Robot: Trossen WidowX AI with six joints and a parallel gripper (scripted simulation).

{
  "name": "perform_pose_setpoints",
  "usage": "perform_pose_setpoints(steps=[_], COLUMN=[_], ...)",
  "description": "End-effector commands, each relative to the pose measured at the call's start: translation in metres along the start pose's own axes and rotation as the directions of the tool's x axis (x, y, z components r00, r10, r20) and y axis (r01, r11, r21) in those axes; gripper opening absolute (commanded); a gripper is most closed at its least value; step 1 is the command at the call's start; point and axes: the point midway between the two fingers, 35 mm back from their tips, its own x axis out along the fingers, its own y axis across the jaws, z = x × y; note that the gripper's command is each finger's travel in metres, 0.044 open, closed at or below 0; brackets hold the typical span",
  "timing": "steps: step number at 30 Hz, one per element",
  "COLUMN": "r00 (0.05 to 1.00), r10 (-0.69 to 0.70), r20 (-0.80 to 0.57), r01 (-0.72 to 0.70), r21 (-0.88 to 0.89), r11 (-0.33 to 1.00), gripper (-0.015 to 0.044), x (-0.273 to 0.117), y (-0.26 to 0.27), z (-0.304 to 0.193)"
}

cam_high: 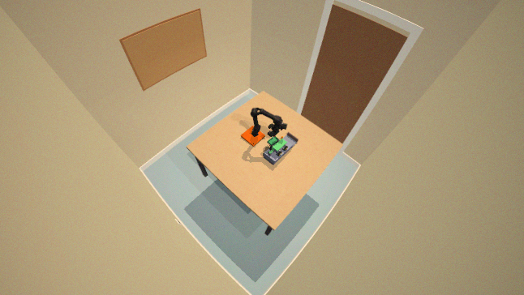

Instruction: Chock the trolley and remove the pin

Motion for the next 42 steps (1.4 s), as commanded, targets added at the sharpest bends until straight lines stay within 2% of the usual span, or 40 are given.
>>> perform_pose_setpoints(steps=[1, 19, 26, 42], r00=[0.998, 0.997, 0.997, 0.997], r10=[0.066, 0.071, 0.071, 0.07], r20=[0.008, 0.008, 0.008, 0.008], r01=[-0.066, -0.071, -0.071, -0.07], r21=[-0.003, -0.003, -0.003, -0.003], r11=[0.998, 0.997, 0.997, 0.998], gripper=[0.0, 0.0, 0.0184, 0.019], x=[0.013, 0.056, 0.056, 0.059], y=[0.003, 0.021, 0.017, 0.005], z=[0.001, 0.003, 0.003, 0.005])
